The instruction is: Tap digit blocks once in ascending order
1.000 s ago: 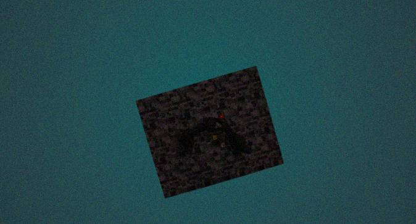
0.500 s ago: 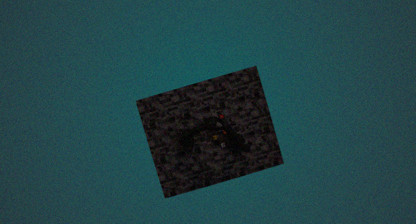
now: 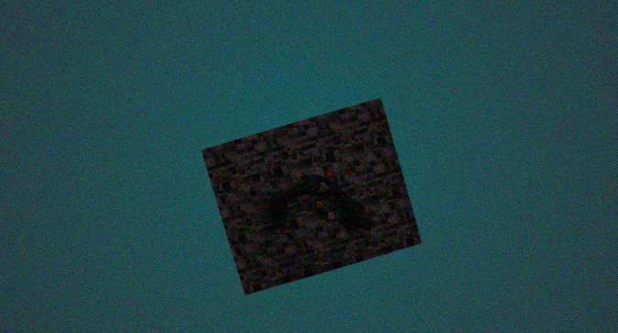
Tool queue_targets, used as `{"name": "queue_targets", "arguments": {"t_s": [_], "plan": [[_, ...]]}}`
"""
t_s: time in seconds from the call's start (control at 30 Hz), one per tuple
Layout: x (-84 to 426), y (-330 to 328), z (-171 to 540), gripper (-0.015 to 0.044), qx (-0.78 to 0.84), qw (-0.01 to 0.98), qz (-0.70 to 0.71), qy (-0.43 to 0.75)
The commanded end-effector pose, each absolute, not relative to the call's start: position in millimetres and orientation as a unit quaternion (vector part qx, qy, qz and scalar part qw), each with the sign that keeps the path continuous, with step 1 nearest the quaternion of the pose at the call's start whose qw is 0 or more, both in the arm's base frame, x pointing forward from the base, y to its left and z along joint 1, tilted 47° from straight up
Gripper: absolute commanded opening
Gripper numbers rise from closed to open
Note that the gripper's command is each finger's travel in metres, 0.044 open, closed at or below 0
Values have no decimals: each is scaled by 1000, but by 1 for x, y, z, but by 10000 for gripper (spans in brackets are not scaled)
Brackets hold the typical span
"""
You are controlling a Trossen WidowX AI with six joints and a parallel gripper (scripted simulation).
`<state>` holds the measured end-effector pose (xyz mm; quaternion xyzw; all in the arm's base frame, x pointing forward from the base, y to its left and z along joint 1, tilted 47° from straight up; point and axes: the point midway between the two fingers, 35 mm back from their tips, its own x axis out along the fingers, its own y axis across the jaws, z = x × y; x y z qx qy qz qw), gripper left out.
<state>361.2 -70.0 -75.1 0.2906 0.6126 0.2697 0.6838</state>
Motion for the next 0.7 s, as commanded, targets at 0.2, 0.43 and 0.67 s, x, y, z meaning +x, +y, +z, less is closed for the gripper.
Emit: {"name": "queue_targets", "arguments": {"t_s": [0.2, 0.43, 0.67], "plan": [[354, -126, -22, 20, 285, 687, 269, 612], [342, -124, -18, 20, 286, 686, 266, 613], [278, -105, -2, 20, 291, 682, 258, 620]]}}
